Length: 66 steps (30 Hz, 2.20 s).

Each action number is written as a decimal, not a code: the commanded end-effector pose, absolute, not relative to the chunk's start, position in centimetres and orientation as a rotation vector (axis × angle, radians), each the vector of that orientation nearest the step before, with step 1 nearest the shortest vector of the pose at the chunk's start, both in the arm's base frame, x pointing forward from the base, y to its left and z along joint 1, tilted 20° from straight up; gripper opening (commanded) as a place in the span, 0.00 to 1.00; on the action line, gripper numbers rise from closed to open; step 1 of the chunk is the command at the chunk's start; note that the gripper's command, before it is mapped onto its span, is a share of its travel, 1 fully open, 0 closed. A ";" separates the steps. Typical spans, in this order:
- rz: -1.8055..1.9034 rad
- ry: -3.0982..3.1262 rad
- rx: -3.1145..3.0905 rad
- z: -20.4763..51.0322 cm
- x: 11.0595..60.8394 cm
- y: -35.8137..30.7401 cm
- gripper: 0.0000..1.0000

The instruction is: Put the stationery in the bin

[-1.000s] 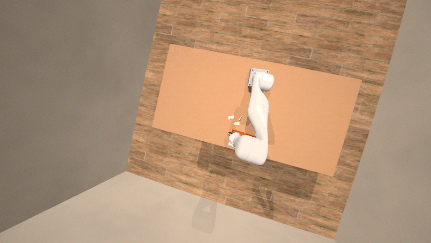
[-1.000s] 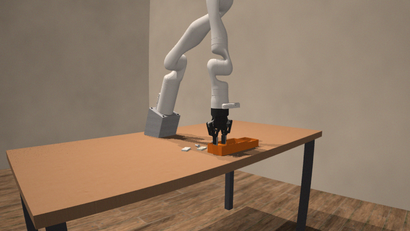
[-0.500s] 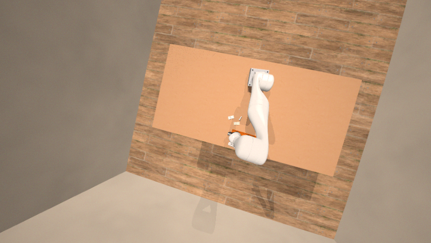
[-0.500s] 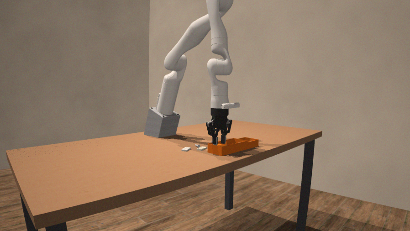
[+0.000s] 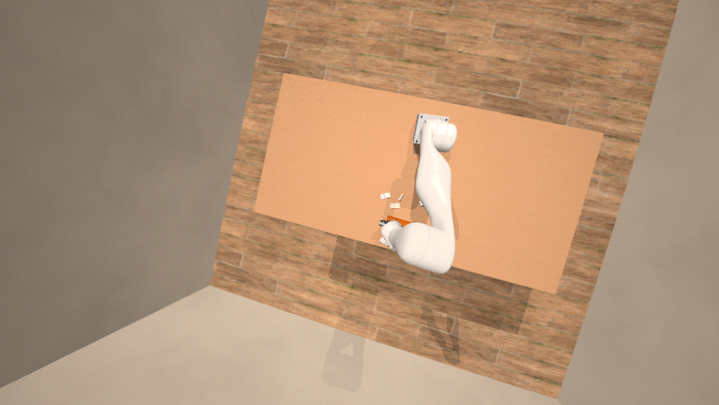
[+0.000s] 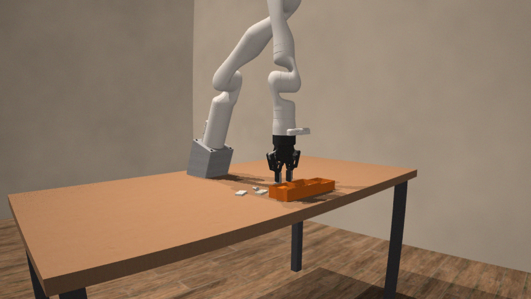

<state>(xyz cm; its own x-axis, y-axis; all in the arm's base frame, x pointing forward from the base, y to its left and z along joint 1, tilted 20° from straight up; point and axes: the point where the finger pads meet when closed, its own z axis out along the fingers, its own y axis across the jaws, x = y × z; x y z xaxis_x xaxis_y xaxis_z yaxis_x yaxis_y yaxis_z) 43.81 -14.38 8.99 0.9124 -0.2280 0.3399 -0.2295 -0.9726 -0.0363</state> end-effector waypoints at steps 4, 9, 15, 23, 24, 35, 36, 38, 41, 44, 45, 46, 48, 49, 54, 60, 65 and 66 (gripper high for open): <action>0.545 -0.361 3.072 10.0 43.5 -14.0 0.46; 0.545 -0.361 3.072 10.5 43.3 -14.0 0.46; 0.552 -0.358 3.068 10.5 43.5 -14.1 0.46; 0.552 -0.358 3.068 10.5 43.5 -14.1 0.46; 0.552 -0.358 3.068 10.5 43.5 -14.1 0.46; 0.552 -0.358 3.068 10.5 43.5 -14.1 0.46; 0.552 -0.358 3.068 10.5 43.5 -14.1 0.46; 0.552 -0.358 3.068 10.5 43.5 -14.1 0.46; 0.552 -0.358 3.068 10.5 43.5 -14.1 0.46; 0.552 -0.358 3.068 10.5 43.5 -14.1 0.46; 0.552 -0.358 3.068 10.5 43.5 -14.1 0.46; 0.552 -0.358 3.068 10.5 43.5 -14.1 0.46; 0.552 -0.358 3.068 10.5 43.5 -14.1 0.46; 0.552 -0.358 3.068 10.5 43.5 -14.1 0.46; 0.552 -0.358 3.068 10.5 43.5 -14.1 0.46; 0.552 -0.358 3.068 10.5 43.5 -14.1 0.46; 0.549 -0.365 3.071 10.5 43.5 -13.9 0.46; 0.550 -0.365 3.071 10.5 43.5 -13.9 0.46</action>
<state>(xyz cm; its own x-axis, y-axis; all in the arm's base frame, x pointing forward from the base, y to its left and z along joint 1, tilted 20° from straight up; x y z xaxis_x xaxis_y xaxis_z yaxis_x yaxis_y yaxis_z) 43.53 -14.16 10.34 0.9121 -0.2243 0.3431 -0.2261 -0.9735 -0.0354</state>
